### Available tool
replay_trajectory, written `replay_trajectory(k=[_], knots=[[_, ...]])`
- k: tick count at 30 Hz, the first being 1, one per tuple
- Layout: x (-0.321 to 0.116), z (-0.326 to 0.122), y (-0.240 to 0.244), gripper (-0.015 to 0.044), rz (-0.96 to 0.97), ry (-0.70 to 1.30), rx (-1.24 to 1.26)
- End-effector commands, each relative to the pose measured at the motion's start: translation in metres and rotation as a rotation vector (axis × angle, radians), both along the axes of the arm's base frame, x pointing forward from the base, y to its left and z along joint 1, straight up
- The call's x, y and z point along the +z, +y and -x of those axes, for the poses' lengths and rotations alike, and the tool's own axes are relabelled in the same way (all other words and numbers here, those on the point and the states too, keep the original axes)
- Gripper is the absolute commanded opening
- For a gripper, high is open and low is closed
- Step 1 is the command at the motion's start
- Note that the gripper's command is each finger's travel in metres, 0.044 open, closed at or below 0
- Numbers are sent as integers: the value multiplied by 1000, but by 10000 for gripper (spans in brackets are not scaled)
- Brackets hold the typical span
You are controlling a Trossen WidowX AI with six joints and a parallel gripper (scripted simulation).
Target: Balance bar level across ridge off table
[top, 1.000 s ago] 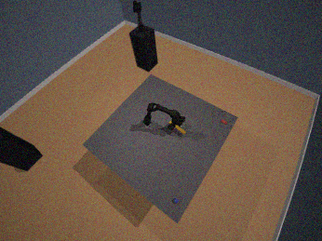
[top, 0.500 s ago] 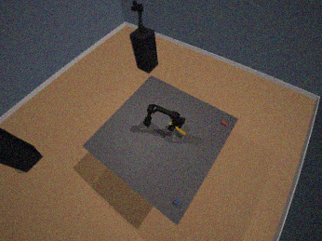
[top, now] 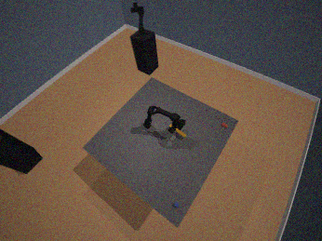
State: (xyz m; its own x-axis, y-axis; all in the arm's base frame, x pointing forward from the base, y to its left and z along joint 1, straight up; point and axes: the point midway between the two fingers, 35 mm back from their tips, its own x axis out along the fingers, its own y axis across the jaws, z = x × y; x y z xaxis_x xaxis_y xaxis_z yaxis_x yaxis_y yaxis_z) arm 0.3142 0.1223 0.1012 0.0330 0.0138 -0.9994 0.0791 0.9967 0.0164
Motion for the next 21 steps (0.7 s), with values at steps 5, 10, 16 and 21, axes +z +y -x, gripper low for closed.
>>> replay_trajectory(k=[5,10,16,21], knots=[[-2,1,0,0,2,3,3],[-3,1,-1,0,2,3,3],[-3,1,-1,0,2,3,3],[-4,1,-1,0,2,3,3]])
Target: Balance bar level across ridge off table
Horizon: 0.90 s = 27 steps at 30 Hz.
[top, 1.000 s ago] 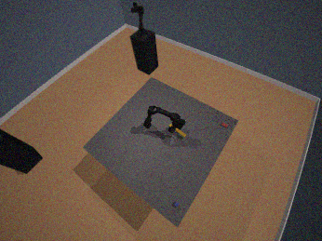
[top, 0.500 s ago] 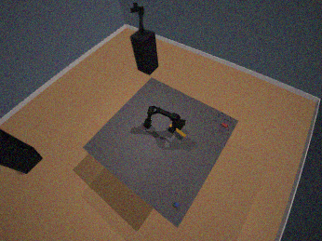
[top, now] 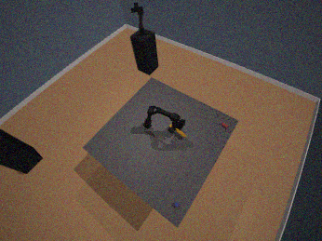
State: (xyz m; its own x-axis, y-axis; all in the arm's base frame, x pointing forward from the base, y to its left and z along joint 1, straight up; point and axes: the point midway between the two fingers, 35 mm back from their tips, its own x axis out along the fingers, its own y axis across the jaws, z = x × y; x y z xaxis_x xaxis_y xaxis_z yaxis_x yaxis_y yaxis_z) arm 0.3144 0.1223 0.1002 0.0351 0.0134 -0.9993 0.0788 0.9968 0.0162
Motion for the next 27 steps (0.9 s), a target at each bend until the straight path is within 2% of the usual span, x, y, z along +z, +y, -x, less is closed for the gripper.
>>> replay_trajectory(k=[1,27], knots=[[-3,1,0,0,2,5,3],[-1,1,0,0,2,5,3]])
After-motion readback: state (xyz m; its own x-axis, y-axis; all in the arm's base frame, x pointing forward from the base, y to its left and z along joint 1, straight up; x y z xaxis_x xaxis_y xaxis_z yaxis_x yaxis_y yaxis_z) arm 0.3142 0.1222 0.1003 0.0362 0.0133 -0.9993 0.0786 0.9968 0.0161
